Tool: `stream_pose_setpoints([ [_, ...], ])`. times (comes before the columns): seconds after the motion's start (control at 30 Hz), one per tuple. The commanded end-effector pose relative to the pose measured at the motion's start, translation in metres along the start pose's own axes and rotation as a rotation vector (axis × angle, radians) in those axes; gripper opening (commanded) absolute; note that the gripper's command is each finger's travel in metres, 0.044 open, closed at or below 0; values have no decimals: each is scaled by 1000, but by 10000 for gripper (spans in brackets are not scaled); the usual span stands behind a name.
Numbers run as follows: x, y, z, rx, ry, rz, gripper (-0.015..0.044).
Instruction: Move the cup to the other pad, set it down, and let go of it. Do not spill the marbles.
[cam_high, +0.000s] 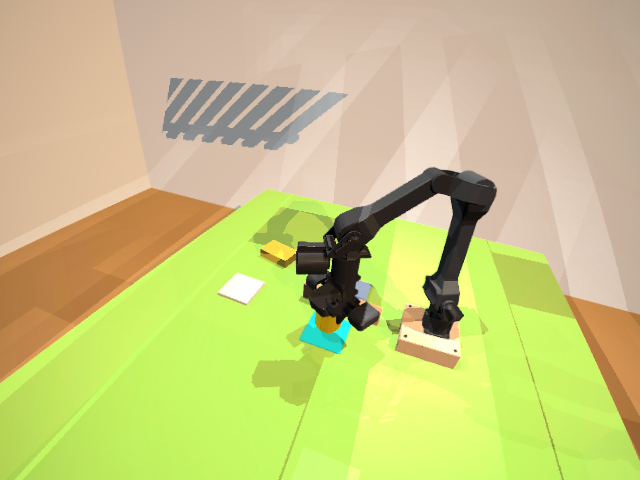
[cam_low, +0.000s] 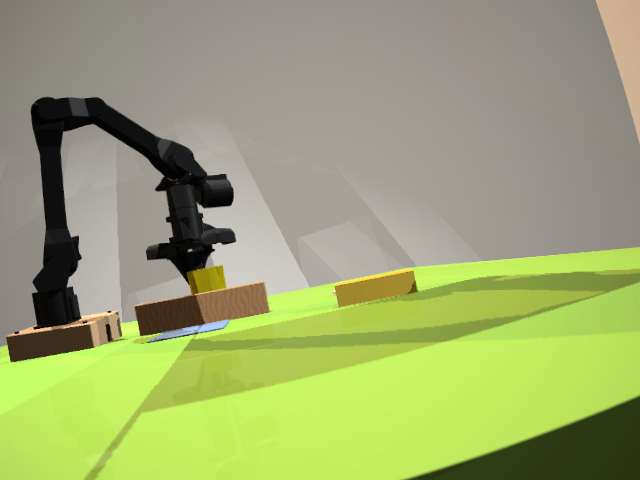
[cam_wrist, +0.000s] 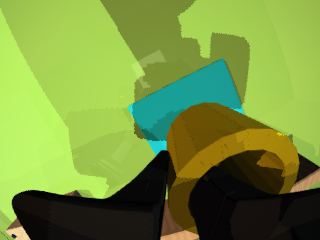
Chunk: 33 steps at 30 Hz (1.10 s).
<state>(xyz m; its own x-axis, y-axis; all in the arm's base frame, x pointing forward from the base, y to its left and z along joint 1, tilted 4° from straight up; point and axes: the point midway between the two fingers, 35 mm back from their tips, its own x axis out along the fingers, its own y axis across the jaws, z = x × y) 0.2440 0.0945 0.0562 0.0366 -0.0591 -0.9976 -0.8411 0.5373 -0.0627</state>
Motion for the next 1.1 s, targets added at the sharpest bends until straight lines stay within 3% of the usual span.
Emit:
stream_pose_setpoints([
  [0.0,6,0,0,-2,2,-4,0],
  [0.87,21,1,-1,1,1,1,0],
  [1.07,21,1,-1,1,1,1,147],
])
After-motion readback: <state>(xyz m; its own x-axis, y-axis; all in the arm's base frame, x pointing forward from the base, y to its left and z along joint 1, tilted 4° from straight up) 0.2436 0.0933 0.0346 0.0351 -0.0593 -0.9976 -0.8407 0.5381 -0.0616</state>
